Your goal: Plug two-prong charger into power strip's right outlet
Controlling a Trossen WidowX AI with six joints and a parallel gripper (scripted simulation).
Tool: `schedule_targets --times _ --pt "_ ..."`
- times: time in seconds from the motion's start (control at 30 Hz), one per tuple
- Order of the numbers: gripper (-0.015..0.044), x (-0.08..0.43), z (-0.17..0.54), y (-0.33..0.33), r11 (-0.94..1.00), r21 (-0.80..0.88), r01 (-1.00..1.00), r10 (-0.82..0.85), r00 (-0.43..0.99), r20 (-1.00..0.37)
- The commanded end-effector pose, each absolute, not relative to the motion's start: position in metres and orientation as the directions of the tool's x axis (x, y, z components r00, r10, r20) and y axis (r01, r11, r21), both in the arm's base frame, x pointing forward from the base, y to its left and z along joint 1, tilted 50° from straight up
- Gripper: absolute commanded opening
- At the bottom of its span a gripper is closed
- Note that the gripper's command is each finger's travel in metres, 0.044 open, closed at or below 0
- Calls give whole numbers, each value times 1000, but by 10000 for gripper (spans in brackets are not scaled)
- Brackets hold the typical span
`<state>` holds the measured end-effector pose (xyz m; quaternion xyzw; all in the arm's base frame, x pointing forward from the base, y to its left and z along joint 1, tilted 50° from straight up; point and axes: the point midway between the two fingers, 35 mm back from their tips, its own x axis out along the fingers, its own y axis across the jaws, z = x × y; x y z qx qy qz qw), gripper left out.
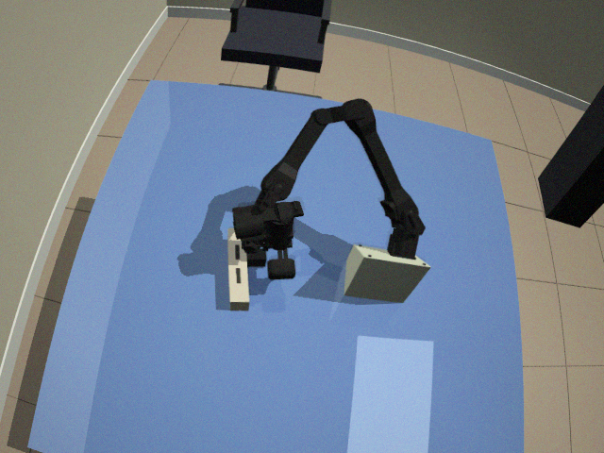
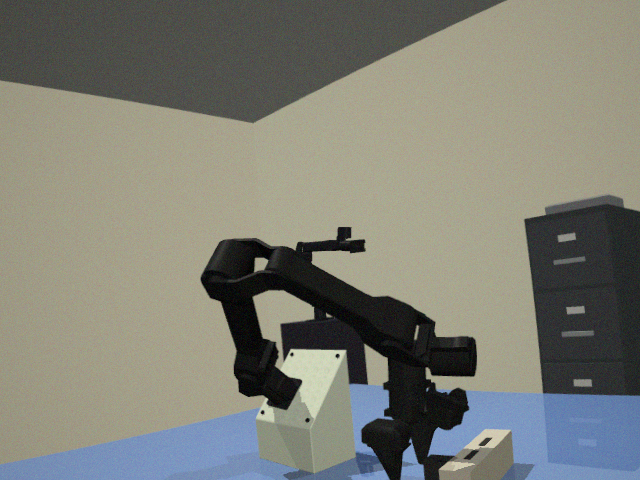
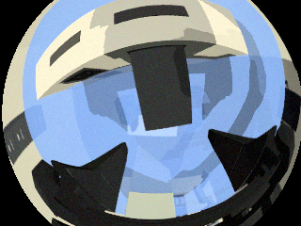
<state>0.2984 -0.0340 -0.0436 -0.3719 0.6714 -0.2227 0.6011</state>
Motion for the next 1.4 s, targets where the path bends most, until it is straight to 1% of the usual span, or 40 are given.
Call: schedule_targets --times 0.0,0.3,0.37,0.47,0.57,0.63,1.37 --pt "440 293 -43 -35 626 -745 -229 -766 -3 -643" --pt "440 290 -42 -35 624 -746 -233 -765 9 -644" --pt "440 293 -38 -26 629 -742 -233 -745 92 -660" --pt "440 299 -24 -4 633 -738 -235 -681 285 -675" --pt "440 302 -7 17 629 -741 -235 -594 470 -653" --pt "440 302 2 26 625 -745 -233 -552 543 -633" --pt "440 301 3 27 625 -745 -232 -547 552 -630"
